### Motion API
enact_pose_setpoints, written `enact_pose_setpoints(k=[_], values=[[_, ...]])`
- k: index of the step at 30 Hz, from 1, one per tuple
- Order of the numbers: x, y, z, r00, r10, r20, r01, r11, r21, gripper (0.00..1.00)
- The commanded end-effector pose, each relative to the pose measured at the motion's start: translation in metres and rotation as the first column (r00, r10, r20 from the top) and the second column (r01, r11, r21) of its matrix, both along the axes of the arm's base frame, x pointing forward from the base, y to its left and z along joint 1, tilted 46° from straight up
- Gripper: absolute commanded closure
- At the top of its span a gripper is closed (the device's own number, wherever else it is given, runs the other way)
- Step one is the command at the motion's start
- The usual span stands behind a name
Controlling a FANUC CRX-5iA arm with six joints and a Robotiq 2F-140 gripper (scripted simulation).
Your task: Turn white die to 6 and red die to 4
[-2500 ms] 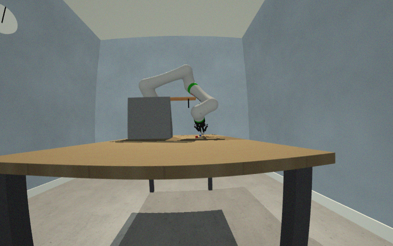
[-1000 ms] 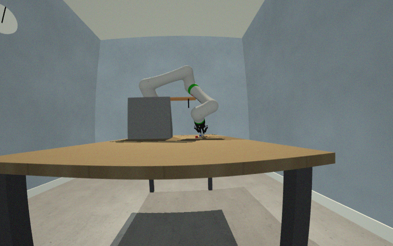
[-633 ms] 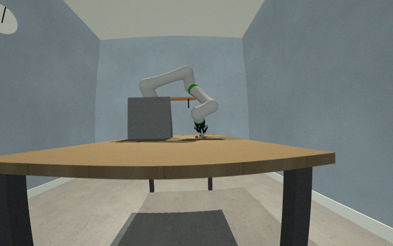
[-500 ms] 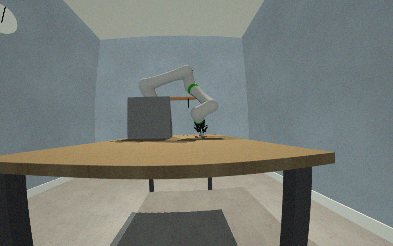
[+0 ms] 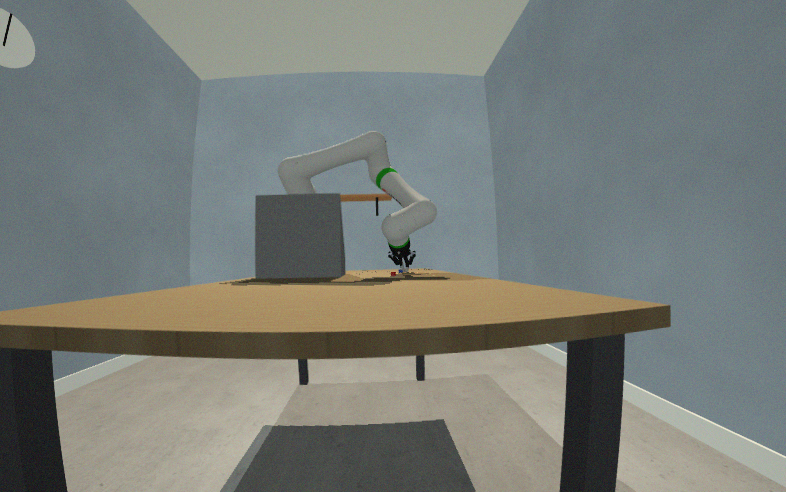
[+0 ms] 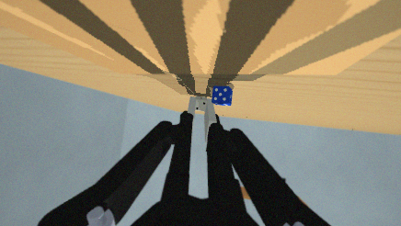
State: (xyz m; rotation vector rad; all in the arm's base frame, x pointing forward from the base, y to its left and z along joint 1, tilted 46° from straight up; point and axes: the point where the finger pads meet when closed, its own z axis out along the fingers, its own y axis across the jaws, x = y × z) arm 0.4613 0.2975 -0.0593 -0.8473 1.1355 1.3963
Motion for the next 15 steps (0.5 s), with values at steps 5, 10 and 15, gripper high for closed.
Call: enact_pose_setpoints(k=[5,10,15], values=[[0.0001,-0.0002,0.0,1.0,0.0,0.0,0.0,1.0,0.0,0.91],[0.0001,-0.0002,0.0,1.0,0.0,0.0,0.0,1.0,0.0,0.86],[0.0001,-0.0002,0.0,1.0,0.0,0.0,0.0,1.0,0.0,0.84]])
